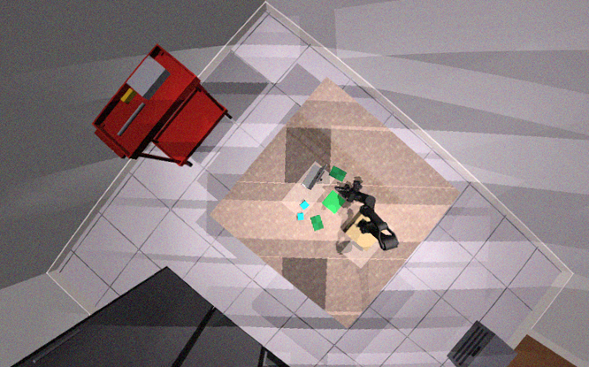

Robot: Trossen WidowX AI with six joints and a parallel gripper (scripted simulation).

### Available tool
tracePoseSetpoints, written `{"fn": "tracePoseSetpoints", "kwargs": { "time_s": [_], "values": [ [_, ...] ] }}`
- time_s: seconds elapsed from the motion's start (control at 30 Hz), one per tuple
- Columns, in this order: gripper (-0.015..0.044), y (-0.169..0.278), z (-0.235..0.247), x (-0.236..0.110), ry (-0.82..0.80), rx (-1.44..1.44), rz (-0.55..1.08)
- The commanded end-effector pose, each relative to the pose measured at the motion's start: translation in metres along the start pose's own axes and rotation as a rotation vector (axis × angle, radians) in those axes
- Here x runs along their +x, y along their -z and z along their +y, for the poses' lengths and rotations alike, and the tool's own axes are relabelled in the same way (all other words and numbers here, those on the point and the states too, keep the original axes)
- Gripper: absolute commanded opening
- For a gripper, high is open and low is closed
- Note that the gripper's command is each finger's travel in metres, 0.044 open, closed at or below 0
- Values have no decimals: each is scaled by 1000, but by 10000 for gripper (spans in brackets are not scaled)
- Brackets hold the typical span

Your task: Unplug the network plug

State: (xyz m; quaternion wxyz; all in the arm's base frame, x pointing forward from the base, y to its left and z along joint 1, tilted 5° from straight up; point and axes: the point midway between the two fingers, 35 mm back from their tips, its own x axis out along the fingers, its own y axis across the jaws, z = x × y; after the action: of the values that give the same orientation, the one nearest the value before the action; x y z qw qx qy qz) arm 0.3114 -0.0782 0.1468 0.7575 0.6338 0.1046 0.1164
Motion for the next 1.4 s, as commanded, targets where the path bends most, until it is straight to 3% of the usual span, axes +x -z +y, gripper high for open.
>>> {"fn": "tracePoseSetpoints", "kwargs": {
  "time_s": [0.0, 0.3, 0.7, 1.37],
  "values": [
    [156, 6, -16, -13, 7, 147, 34],
    [156, 11, -23, -21, 9, 240, 55],
    [156, -1, -25, 36, 4, 239, 54],
    [156, -8, -26, 62, 2, 238, 54]
  ]
}}
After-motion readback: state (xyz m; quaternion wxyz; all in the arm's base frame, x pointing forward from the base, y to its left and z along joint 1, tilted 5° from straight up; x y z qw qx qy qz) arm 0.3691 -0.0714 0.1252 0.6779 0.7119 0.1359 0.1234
